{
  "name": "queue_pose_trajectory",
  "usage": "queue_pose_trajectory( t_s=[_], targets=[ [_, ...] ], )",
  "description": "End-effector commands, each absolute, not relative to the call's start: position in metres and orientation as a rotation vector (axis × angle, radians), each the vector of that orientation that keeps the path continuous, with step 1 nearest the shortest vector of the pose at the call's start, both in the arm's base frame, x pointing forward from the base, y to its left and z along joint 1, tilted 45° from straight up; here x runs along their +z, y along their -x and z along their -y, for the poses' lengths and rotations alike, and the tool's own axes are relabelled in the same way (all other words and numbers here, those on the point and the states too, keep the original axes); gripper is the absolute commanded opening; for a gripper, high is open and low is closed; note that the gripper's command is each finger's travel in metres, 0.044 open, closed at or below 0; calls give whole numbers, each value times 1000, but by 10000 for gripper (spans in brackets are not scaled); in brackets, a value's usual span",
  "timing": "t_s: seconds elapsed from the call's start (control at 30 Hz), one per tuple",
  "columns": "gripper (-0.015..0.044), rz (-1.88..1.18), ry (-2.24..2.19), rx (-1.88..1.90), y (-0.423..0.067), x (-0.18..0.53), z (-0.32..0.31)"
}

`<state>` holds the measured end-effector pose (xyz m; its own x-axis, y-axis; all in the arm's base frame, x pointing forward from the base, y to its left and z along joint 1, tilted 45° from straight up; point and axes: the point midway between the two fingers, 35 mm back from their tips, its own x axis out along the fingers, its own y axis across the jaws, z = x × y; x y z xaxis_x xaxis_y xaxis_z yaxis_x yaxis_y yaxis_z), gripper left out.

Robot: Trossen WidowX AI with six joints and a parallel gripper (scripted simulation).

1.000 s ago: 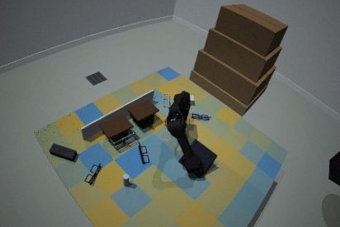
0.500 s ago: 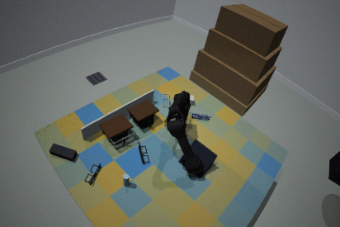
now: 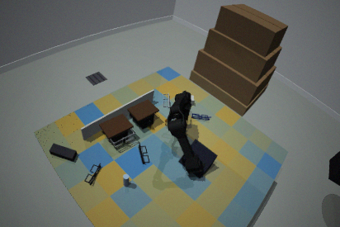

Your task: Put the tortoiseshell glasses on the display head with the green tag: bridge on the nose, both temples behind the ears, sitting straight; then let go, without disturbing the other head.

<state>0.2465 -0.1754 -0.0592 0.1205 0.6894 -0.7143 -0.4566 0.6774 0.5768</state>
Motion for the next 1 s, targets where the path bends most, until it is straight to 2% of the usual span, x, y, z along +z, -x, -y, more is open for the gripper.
queue_pose_trajectory(
  t_s=[0.0,0.6,0.97],
  targets=[
    [0,-1185,-237,854,-243,-61,175],
    [0,-1199,-257,838,-231,-21,218],
    [0,-1362,-578,592,-207,-36,230]
  ],
)
